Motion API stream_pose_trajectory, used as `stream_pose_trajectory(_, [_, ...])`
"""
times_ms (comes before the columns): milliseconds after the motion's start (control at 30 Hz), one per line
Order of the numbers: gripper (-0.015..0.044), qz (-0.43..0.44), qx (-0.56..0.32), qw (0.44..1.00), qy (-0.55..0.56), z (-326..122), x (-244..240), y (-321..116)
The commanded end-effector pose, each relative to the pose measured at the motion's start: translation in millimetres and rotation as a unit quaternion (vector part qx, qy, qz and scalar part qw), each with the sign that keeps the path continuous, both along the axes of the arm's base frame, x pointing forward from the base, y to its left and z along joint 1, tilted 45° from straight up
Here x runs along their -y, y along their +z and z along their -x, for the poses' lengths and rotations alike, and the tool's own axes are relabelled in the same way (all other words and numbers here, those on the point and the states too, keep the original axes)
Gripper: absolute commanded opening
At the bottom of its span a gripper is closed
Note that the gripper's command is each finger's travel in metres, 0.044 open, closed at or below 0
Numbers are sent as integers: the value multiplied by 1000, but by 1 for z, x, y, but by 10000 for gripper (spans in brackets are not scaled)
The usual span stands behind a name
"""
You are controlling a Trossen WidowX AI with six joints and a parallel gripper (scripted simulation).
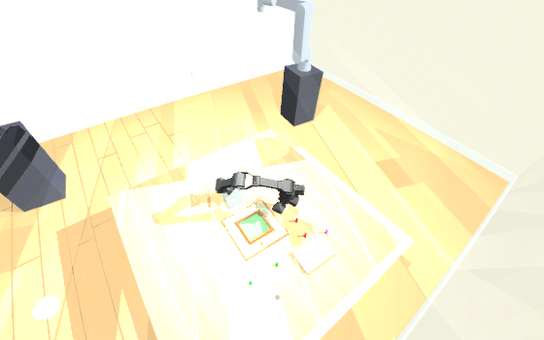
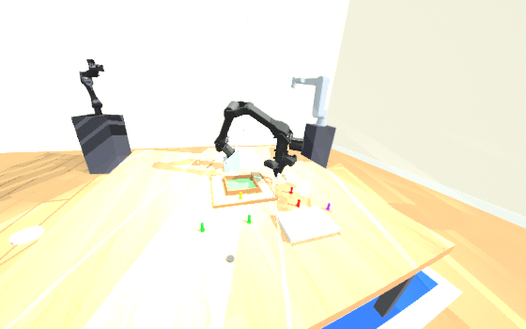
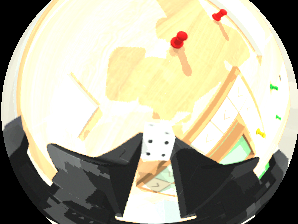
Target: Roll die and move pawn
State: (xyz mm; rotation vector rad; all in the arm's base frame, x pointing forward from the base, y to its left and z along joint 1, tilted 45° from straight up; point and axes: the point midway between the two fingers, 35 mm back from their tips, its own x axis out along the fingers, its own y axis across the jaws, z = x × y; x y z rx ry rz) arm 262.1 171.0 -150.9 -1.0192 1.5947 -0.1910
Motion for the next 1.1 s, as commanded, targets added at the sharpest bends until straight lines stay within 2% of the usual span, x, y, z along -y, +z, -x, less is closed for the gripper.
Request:
stream_pose_trajectory(0, [0, -8, 5, 1000, -1, 1, -28, 27])
stream_pose_trajectory(200, [0, -8, 5, 1000, -2, 9, -54, 59])
stream_pose_trajectory(367, [0, -8, 3, 1000, 0, 9, -54, 60])
stream_pose_trajectory(1067, [0, 4, -174, 966, 190, -17, 20, 114])
